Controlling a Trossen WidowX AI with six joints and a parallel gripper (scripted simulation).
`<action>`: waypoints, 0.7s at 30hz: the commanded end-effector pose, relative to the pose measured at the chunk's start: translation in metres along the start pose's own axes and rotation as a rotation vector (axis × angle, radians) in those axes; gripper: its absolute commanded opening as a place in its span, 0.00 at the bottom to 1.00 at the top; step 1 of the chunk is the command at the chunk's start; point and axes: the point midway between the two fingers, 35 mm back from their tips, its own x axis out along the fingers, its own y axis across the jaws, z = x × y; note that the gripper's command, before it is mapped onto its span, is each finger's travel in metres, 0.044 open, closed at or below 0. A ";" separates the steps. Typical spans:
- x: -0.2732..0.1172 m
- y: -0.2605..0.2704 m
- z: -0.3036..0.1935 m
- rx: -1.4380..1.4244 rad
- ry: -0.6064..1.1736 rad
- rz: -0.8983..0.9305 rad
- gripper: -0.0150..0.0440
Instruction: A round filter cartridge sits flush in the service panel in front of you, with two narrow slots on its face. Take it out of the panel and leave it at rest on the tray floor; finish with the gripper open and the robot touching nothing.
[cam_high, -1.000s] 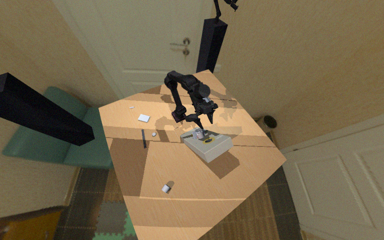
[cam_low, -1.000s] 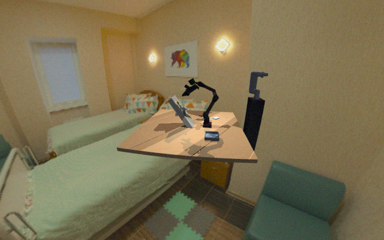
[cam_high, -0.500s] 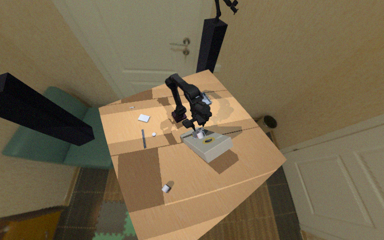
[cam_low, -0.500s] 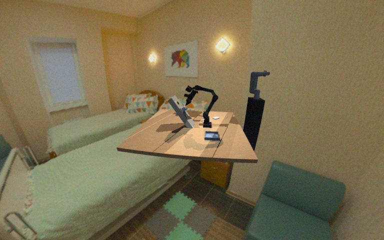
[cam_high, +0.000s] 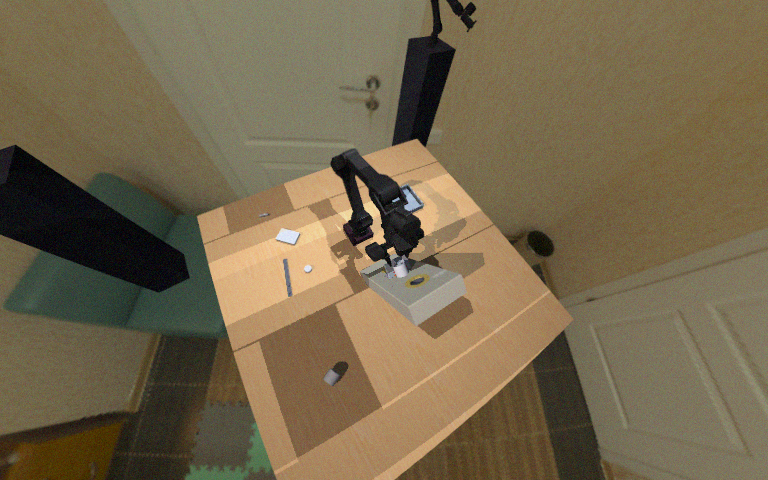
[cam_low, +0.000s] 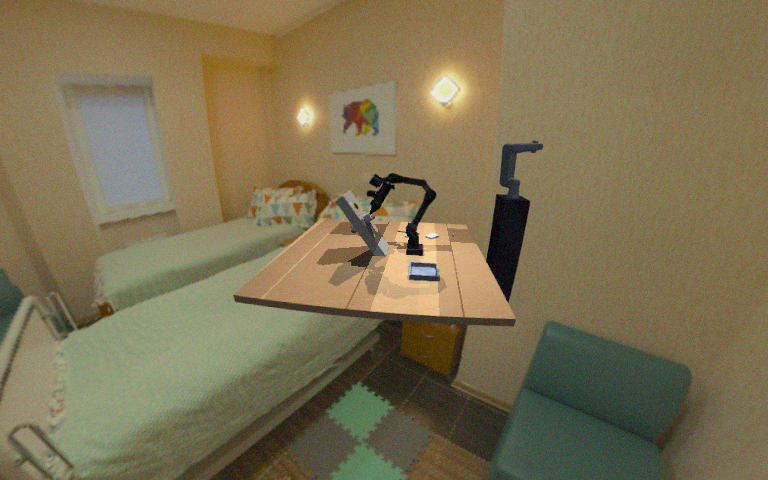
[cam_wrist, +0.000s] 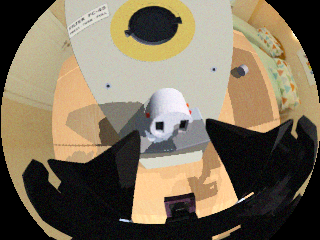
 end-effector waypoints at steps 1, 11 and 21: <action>0.008 0.001 -0.002 0.001 0.009 0.006 0.77; 0.024 0.001 -0.002 0.001 0.008 0.006 0.77; 0.028 0.000 -0.001 0.008 0.002 0.000 0.75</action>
